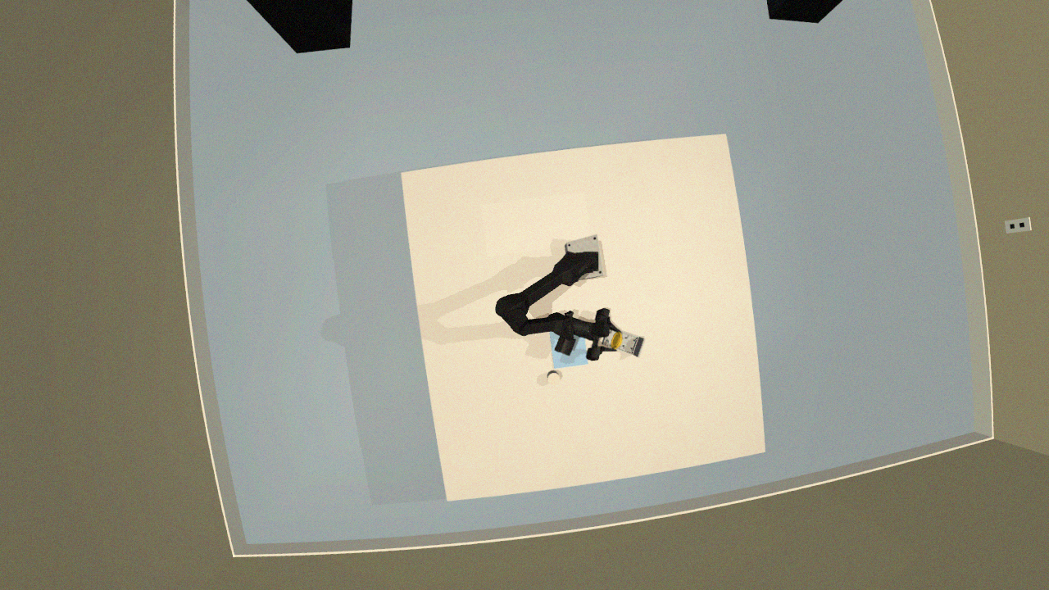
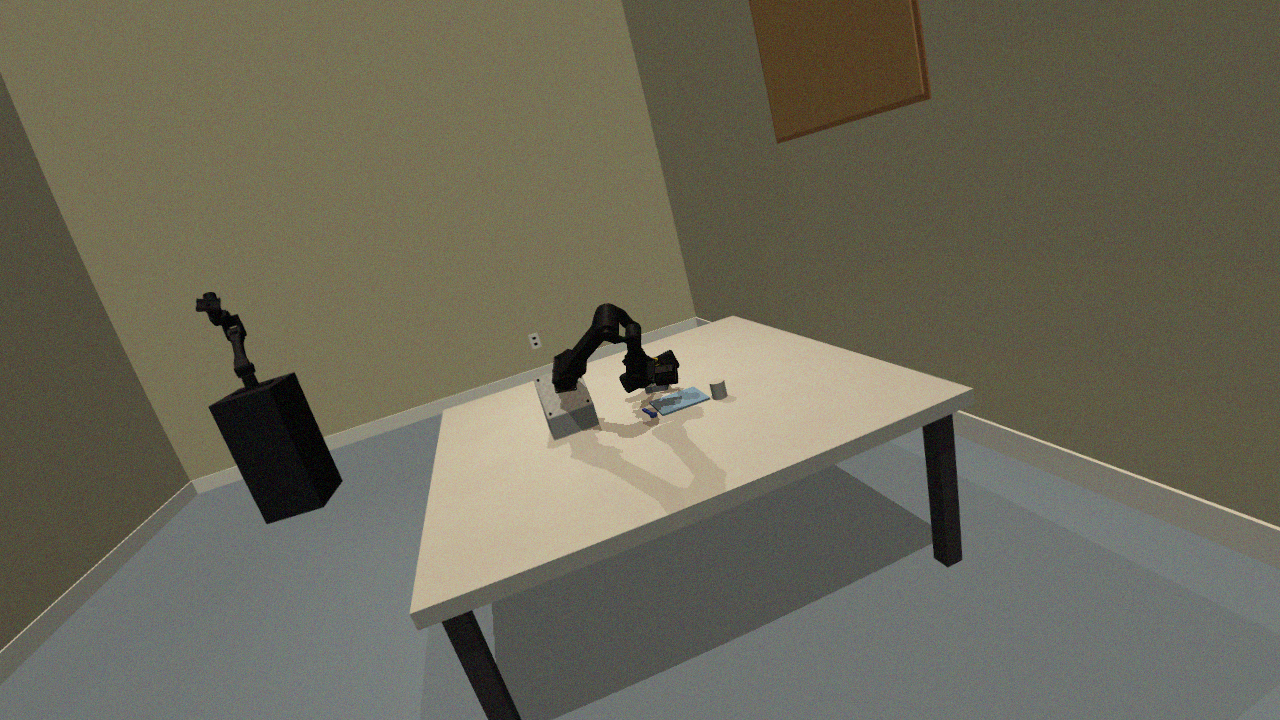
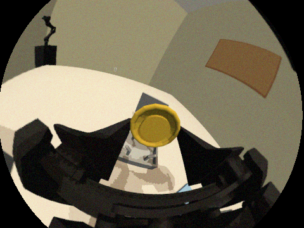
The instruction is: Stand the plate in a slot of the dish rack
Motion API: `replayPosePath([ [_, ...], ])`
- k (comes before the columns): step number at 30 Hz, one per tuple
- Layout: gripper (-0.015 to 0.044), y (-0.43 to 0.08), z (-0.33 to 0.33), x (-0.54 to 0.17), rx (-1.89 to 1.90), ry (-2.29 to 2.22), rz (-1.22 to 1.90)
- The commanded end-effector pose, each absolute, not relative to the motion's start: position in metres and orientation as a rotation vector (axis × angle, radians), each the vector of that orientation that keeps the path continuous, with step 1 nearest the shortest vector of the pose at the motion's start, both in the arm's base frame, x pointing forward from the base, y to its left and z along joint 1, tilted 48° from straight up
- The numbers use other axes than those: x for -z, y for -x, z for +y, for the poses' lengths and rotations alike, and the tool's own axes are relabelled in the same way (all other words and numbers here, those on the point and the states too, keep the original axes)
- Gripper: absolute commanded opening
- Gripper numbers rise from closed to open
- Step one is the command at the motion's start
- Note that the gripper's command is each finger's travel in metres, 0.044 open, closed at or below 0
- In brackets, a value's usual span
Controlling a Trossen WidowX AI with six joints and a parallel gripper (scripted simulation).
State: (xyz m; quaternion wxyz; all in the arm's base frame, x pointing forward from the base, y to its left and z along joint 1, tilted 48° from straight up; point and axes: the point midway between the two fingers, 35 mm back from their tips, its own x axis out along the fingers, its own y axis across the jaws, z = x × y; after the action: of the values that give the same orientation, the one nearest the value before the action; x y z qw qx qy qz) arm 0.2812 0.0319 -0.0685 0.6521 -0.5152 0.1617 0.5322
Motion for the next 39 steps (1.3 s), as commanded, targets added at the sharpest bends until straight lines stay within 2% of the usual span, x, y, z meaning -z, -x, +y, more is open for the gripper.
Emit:
replayPosePath([
  [1,0.0000,-0.280,0.033,0.072,-1.210,1.165,0.373],
  [23,0.0000,-0.281,0.019,0.085,-1.201,1.179,0.370],
  [38,0.0394,-0.281,0.020,0.085,-1.203,1.180,0.369],
  [39,0.0400,-0.281,0.020,0.085,-1.203,1.180,0.369],
])
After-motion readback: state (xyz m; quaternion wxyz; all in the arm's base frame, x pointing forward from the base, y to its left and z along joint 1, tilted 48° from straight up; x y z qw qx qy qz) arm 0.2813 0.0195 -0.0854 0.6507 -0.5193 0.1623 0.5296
